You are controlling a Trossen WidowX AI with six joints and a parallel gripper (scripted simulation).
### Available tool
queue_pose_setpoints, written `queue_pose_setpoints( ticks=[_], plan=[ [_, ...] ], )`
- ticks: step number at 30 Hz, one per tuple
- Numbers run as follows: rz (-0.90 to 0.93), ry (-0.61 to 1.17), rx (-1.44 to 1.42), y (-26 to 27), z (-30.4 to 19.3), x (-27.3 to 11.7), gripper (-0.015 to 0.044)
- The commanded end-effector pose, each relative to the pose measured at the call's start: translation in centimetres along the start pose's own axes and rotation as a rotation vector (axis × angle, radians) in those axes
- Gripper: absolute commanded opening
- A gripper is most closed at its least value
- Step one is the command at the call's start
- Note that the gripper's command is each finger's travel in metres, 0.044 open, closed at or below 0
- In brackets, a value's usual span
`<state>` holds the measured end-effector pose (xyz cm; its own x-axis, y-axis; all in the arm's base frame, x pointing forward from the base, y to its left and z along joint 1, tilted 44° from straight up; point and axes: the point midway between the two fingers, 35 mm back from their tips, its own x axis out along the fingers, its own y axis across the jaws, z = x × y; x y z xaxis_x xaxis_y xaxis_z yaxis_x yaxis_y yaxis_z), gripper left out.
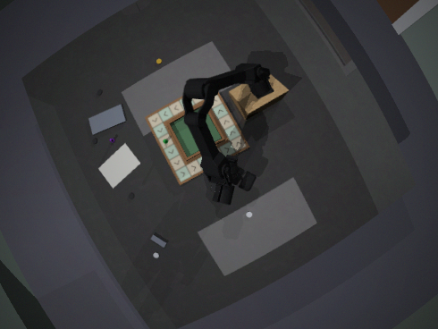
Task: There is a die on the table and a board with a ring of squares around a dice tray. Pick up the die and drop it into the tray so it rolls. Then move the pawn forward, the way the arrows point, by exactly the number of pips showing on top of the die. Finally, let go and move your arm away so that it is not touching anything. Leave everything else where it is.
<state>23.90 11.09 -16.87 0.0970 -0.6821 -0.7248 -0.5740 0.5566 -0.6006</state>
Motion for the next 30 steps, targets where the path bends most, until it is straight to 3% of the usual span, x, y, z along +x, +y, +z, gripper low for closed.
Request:
queue_pose_setpoints(
  ticks=[1, 18, 30],
  plan=[
    [-0.003, 0.0, -0.004, 0.0, 0.0, 0.0, 0.0018],
    [0.002, -0.002, -0.005, 0.8, 0.9, -11.8, 0.0],
    [0.008, -0.006, -0.136, -1.9, 0.5, -12.0, 0.0]
  ],
)
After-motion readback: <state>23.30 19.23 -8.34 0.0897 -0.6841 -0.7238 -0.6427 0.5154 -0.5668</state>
